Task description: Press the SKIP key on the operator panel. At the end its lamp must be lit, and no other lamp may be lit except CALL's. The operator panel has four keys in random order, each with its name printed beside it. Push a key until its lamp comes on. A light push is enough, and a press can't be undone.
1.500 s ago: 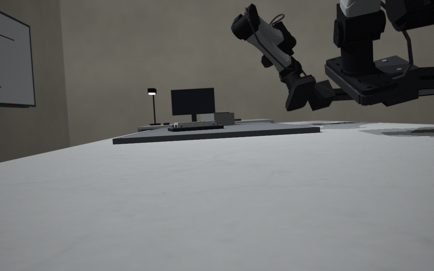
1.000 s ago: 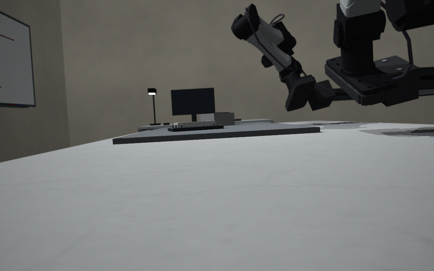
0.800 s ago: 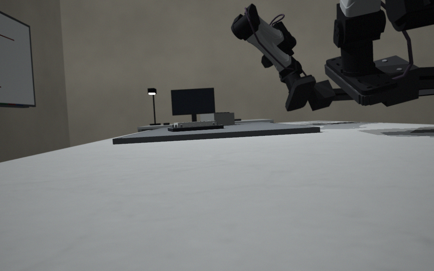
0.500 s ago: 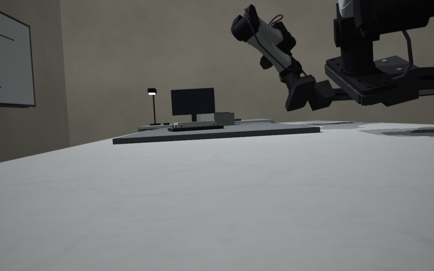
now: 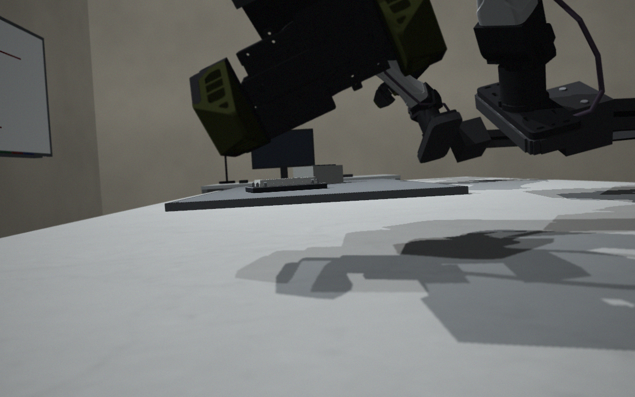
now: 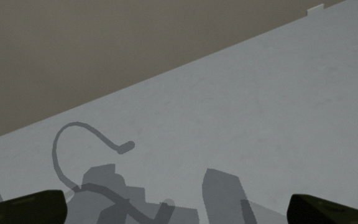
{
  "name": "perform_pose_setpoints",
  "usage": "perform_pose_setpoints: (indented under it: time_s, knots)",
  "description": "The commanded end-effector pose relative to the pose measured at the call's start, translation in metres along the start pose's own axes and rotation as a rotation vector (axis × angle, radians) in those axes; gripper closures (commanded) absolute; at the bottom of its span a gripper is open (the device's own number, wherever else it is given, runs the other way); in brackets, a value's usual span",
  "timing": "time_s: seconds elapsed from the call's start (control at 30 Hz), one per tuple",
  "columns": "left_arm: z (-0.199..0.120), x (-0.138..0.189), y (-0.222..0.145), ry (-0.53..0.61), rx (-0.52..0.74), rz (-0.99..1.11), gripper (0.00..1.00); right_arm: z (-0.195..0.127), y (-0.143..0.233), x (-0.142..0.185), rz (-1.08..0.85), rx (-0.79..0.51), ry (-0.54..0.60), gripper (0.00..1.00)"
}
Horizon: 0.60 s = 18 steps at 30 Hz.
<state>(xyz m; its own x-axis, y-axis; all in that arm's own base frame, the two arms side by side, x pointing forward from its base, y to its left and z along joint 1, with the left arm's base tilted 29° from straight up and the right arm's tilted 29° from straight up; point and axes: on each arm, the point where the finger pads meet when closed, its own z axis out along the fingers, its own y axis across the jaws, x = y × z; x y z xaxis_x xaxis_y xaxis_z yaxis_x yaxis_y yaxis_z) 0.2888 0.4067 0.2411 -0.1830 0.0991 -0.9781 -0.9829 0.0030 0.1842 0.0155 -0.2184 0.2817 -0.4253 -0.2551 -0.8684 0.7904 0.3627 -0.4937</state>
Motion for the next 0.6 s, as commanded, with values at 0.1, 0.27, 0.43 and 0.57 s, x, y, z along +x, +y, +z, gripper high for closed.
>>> perform_pose_setpoints:
  time_s: [0.1, 0.27, 0.43, 0.57]
  knots:
    - [-0.118, -0.043, -0.148, 0.012, 0.466, 0.035, 0.0, 0.0, 0.033, -0.003, -0.101, -0.14, 0.126, 0.0]
    - [-0.204, -0.049, -0.199, 0.01, 0.687, 0.081, 0.0, 0.001, 0.046, -0.003, -0.141, -0.191, 0.166, 0.0]
    - [-0.346, -0.052, -0.244, -0.007, 1.006, 0.163, 0.0, 0.005, 0.064, -0.009, -0.184, -0.264, 0.174, 0.0]
    - [-0.458, -0.054, -0.246, -0.031, 1.243, 0.228, 0.0, 0.007, 0.078, -0.013, -0.213, -0.323, 0.186, 0.0]
